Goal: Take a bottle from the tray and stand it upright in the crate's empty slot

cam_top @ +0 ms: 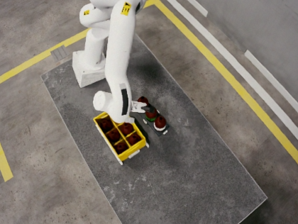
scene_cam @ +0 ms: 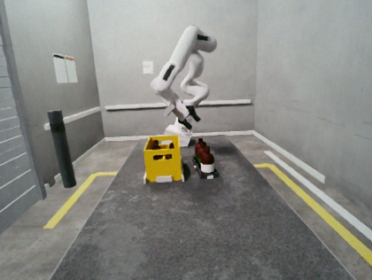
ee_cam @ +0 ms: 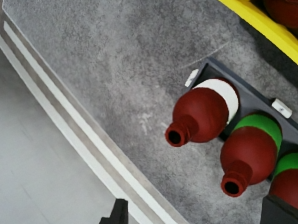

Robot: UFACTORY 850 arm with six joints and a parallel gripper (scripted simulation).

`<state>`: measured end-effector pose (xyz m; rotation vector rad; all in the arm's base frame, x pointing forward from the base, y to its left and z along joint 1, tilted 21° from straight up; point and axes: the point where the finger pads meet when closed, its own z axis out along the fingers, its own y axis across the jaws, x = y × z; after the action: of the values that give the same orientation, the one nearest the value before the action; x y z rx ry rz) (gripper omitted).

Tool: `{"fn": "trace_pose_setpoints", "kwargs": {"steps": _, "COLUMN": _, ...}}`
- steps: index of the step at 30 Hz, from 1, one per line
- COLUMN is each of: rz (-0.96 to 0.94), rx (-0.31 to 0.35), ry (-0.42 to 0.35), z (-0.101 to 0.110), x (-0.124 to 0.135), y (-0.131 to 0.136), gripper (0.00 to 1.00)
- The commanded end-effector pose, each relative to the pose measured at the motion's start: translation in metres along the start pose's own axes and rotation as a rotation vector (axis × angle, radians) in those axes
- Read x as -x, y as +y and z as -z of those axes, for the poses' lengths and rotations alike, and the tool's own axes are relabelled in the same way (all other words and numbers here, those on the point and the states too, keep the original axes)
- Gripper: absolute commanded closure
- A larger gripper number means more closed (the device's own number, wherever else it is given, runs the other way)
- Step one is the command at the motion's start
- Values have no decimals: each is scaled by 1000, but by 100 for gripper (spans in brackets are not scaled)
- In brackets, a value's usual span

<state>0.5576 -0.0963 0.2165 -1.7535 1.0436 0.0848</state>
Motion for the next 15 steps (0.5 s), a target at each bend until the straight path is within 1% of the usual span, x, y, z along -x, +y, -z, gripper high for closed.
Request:
{"fn": "trace_pose_setpoints", "kwargs": {"steps": 1, "rz": -4, "rx": 169, "ry": 39, "z": 13, "x": -22, "y": 35, "gripper": 0}}
{"fn": "trace_pose_setpoints", "kwargs": {"steps": 2, "rz": -2, "rx": 194, "ry": 49, "z": 16, "x": -27, "y": 41, "gripper": 0}}
{"fn": "trace_pose_setpoints", "kwargs": {"steps": 3, "rz": -2, "rx": 201, "ry": 52, "z": 17, "x": -28, "y": 42, "gripper": 0}}
{"fn": "trace_pose_setpoints", "kwargs": {"steps": 4, "rz": 2, "rx": 250, "ry": 73, "z": 24, "x": -37, "y": 53, "gripper": 0}}
{"fn": "trace_pose_setpoints", "kwargs": {"steps": 5, "rz": 4, "rx": 276, "ry": 85, "z": 29, "x": -42, "y": 59, "gripper": 0}}
{"fn": "trace_pose_setpoints", "kwargs": {"steps": 6, "rz": 5, "rx": 281, "ry": 87, "z": 29, "x": -43, "y": 60, "gripper": 0}}
{"fn": "trace_pose_setpoints", "kwargs": {"steps": 7, "rz": 10, "rx": 328, "ry": 110, "z": 37, "x": -52, "y": 70, "gripper": 0}}
{"fn": "trace_pose_setpoints", "kwargs": {"steps": 8, "rz": 14, "rx": 353, "ry": 124, "z": 42, "x": -57, "y": 76, "gripper": 0}}
{"fn": "trace_pose_setpoints", "kwargs": {"steps": 9, "rz": 14, "rx": 355, "ry": 125, "z": 43, "x": -58, "y": 76, "gripper": 0}}
{"fn": "trace_pose_setpoints", "kwargs": {"steps": 10, "rz": 23, "rx": 403, "ry": 152, "z": 52, "x": -68, "y": 86, "gripper": 0}}
{"fn": "trace_pose_setpoints", "kwargs": {"steps": 13, "rz": 38, "rx": 475, "ry": 198, "z": 68, "x": -85, "y": 101, "gripper": 0}}
{"fn": "trace_pose_setpoints", "kwargs": {"steps": 15, "rz": 38, "rx": 475, "ry": 198, "z": 68, "x": -85, "y": 101, "gripper": 0}}
